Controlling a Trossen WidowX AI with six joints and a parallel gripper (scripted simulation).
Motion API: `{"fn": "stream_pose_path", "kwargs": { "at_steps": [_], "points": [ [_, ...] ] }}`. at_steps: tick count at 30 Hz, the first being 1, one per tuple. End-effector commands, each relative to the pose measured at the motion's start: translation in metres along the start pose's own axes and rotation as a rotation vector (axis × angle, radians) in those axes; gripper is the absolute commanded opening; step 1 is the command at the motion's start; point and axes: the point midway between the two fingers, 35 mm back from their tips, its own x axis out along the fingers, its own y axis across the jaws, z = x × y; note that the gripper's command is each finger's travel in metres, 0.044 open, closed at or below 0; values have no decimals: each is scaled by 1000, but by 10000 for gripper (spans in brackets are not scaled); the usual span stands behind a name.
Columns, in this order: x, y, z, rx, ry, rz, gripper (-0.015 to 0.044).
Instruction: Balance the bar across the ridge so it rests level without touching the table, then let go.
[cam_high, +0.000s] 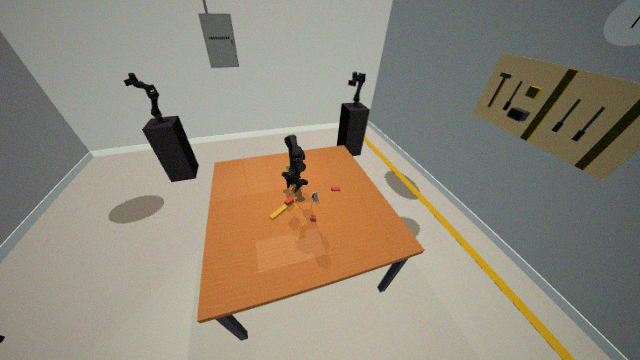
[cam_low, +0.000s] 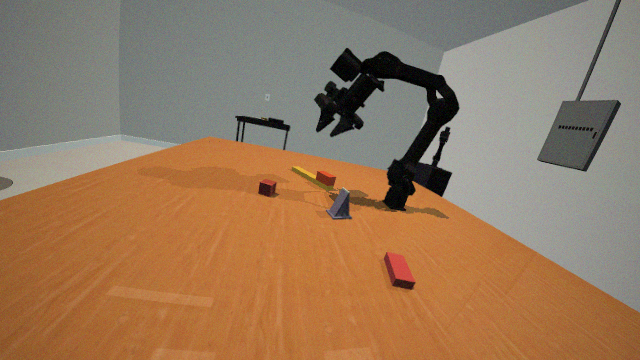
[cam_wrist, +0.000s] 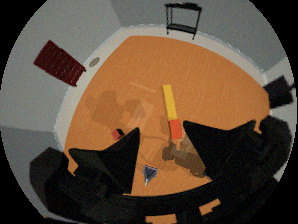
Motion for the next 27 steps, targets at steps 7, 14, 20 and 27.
{"fn": "stream_pose_path", "kwargs": {
  "at_steps": [7, 14, 20, 27],
  "points": [
    [31, -11, 13, -35, 164, -83, 315],
    [50, -21, 22, -37, 276, -113, 315],
    [67, -32, 29, -30, 374, -125, 315],
    [86, -47, 38, -9, 488, -120, 315]
  ]
}}
